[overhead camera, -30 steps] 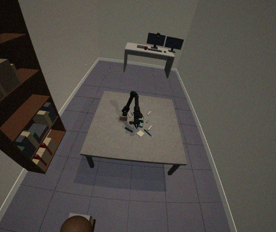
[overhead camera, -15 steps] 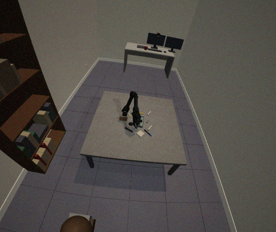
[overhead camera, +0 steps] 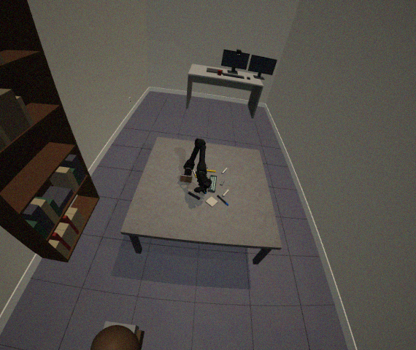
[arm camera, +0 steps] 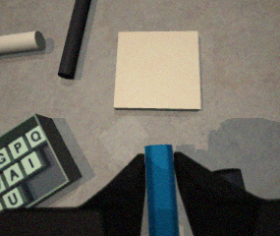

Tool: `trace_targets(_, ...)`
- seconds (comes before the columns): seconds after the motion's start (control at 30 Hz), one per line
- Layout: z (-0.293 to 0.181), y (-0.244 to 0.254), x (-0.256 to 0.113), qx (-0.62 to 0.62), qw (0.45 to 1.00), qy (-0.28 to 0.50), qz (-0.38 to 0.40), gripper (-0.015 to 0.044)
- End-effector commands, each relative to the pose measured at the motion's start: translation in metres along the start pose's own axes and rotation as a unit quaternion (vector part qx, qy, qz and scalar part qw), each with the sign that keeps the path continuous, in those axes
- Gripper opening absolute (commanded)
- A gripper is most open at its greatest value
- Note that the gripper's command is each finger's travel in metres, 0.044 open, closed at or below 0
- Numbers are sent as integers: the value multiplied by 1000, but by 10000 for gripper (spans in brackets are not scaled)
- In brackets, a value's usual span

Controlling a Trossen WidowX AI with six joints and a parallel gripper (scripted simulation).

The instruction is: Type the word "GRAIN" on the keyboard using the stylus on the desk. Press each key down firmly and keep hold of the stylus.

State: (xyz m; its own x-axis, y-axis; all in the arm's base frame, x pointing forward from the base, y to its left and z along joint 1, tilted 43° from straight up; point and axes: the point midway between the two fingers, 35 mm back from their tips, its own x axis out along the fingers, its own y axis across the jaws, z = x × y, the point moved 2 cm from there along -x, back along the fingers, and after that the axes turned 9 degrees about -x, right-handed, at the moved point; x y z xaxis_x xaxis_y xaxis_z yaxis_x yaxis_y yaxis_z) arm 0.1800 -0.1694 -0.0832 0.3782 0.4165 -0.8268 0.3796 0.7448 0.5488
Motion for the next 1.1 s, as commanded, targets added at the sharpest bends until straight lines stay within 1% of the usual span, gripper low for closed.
trace_targets(0.0, 0, -4, -1, -52, 998, -19, 26, 0)
trace_targets(0.37, -1, -4, 1, -60, 998, -22, 30, 0)
trace_targets(1.07, -16, -2, 31, -60, 997, -22, 30, 0)
